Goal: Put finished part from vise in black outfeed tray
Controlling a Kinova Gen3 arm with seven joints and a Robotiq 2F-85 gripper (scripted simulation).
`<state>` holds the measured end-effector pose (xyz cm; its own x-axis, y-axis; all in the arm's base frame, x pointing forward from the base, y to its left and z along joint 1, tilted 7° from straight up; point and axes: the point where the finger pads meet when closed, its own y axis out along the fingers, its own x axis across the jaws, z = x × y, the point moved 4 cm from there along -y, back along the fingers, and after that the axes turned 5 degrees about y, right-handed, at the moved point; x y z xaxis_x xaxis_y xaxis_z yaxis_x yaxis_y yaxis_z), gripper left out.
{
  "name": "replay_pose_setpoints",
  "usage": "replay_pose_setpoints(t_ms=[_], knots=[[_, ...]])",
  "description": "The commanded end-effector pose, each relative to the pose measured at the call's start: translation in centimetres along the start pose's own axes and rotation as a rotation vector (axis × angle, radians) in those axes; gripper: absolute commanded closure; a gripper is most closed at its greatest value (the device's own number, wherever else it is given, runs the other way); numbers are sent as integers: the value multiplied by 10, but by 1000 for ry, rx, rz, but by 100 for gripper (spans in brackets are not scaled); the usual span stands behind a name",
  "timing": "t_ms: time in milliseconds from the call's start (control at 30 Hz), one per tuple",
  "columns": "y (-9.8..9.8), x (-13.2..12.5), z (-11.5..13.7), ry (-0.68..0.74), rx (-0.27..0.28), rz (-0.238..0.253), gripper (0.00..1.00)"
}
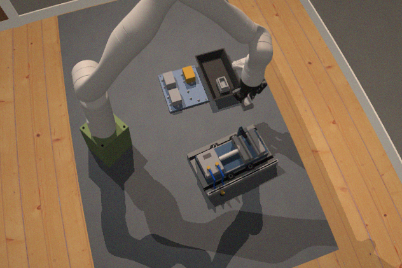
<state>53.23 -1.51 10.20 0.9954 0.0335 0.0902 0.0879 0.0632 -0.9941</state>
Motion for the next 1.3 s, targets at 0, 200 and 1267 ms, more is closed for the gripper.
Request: replay_pose_setpoints(t_ms=[0, 200, 1267], knots=[[-1, 3, 30, -35, 2, -2, 100], [-2, 3, 72, -23, 1, -3, 100], [-7, -35, 242, 26, 8, -12, 100]])
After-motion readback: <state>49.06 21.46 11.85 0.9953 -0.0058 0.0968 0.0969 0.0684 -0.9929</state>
